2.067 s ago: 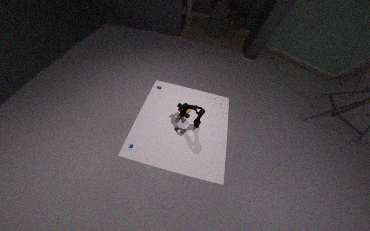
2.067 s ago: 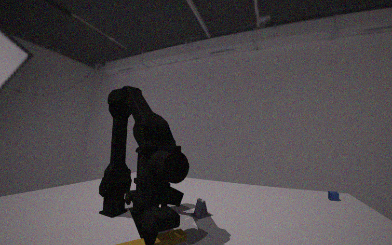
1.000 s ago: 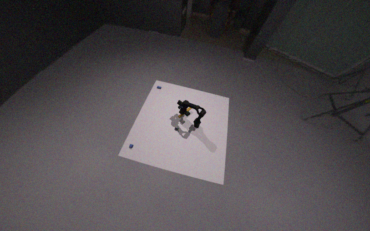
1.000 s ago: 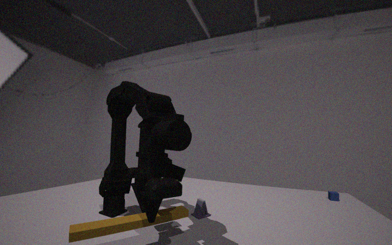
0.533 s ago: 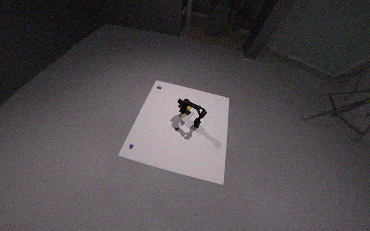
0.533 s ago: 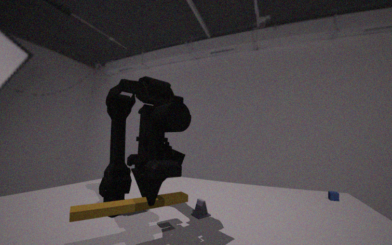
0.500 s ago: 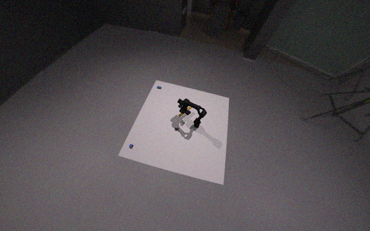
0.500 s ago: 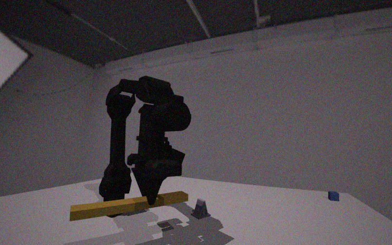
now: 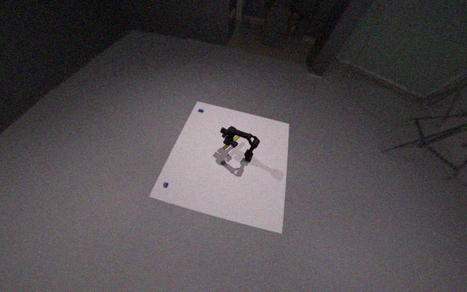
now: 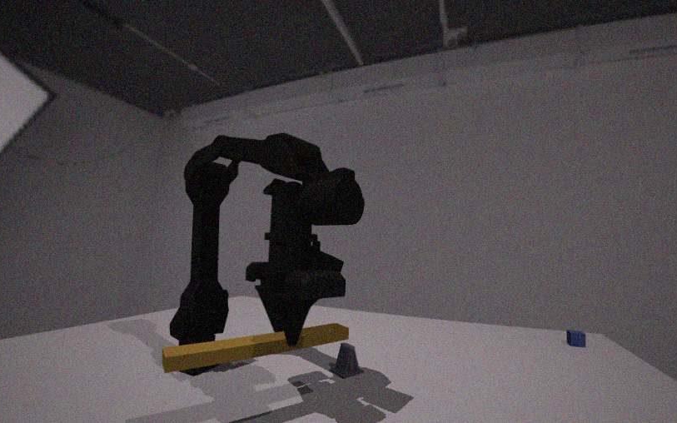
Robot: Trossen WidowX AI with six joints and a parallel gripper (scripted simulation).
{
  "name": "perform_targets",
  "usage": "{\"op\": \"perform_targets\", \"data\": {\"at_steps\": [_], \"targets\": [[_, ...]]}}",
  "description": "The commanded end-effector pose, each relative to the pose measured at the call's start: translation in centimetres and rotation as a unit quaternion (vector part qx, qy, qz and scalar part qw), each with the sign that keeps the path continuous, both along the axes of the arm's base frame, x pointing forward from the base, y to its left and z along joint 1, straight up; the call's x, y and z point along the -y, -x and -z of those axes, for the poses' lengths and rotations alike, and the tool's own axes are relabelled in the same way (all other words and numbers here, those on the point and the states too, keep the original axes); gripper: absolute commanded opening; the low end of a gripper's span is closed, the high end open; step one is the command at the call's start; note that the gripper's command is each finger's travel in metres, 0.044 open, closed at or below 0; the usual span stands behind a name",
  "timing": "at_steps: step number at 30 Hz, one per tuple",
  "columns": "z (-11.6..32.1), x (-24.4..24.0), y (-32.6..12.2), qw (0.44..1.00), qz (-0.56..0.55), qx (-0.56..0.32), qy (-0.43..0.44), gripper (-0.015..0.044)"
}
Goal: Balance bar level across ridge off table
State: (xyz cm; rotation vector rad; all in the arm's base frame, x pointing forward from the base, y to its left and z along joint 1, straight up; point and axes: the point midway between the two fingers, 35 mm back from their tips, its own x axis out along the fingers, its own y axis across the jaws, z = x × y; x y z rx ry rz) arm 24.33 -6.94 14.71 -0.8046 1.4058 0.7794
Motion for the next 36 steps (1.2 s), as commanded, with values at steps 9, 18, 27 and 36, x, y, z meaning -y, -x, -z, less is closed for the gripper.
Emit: {"op": "perform_targets", "data": {"at_steps": [9, 18, 27, 36], "targets": [[-0.3, -3.6, -2.0, 1.0, -0.002, 0.001, -0.002, 0.0], [-0.3, -6.7, -3.0, 1.0, -0.005, 0.002, -0.003, 0.0], [-0.4, -9.8, -3.7, 1.0, -0.008, 0.002, -0.004, 0.0], [-0.4, -13.1, -4.0, 1.0, -0.01, 0.002, -0.006, 0.0]]}}
